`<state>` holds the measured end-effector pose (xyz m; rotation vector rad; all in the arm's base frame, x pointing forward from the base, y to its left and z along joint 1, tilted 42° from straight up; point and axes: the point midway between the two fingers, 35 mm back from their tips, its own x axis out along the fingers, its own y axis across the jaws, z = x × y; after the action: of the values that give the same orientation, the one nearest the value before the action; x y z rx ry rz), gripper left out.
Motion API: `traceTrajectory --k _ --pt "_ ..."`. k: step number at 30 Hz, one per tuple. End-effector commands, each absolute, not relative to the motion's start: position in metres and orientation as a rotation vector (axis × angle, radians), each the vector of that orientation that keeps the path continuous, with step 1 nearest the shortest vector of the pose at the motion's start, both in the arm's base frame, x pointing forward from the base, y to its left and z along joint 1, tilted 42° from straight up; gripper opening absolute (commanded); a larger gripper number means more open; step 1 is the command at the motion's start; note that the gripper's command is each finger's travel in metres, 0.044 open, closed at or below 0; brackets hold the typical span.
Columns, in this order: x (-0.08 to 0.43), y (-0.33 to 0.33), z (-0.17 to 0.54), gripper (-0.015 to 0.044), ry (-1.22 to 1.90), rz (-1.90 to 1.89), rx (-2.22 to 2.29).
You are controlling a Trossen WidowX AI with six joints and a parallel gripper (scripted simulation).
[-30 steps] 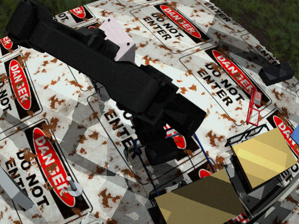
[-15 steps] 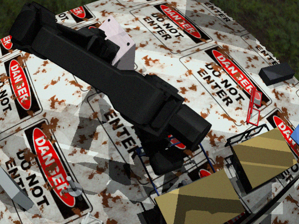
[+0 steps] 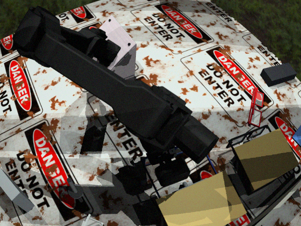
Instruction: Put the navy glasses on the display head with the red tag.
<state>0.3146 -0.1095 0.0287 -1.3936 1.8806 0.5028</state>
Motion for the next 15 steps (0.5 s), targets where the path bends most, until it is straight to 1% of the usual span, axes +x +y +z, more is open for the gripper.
traceTrajectory --k 1,15 --pt "0.322 -0.112 0.029 0.0000 1.884 0.509 -1.401" --pt "0.342 -0.119 0.032 0.0000 1.883 0.507 -1.401"
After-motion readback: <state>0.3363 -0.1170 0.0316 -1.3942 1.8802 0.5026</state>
